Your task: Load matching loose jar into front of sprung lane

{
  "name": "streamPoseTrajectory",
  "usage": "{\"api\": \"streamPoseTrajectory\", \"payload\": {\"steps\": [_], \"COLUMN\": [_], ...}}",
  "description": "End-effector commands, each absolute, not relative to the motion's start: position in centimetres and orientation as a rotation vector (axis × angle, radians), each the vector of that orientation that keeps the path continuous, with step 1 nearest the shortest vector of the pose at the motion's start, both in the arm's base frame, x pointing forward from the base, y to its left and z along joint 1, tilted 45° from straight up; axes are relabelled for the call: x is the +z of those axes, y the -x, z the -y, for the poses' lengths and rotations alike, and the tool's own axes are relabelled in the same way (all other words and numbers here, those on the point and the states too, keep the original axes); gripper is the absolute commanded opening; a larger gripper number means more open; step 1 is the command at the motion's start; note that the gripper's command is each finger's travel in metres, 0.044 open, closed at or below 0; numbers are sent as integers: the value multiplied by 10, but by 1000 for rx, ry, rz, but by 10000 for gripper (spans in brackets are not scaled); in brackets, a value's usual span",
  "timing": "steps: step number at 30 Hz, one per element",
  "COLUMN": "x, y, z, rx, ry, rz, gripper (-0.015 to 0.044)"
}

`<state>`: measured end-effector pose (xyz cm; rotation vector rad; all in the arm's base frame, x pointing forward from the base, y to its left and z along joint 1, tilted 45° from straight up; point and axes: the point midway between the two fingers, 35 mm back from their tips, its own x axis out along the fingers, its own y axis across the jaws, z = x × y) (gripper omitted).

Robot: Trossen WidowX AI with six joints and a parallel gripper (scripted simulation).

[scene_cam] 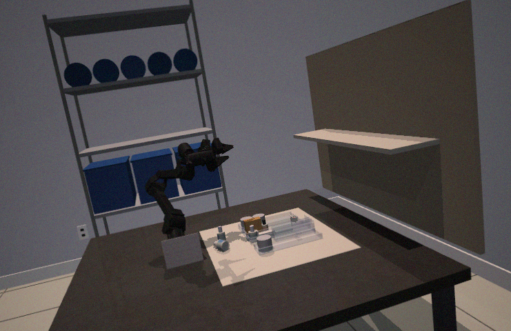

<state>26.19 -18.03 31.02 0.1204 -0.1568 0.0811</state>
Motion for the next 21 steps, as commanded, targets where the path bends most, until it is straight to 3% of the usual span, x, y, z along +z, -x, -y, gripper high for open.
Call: {"api": "streamPoseTrajectory", "payload": {"steps": [1, 12, 21], "x": [309, 208, 146], "y": [-263, -314, -293], "z": [180, 134, 61], "rx": [83, 163, 287], "ry": [-127, -501, -635], "rz": [152, -345, -842], "gripper": [426, 440, 440]}}
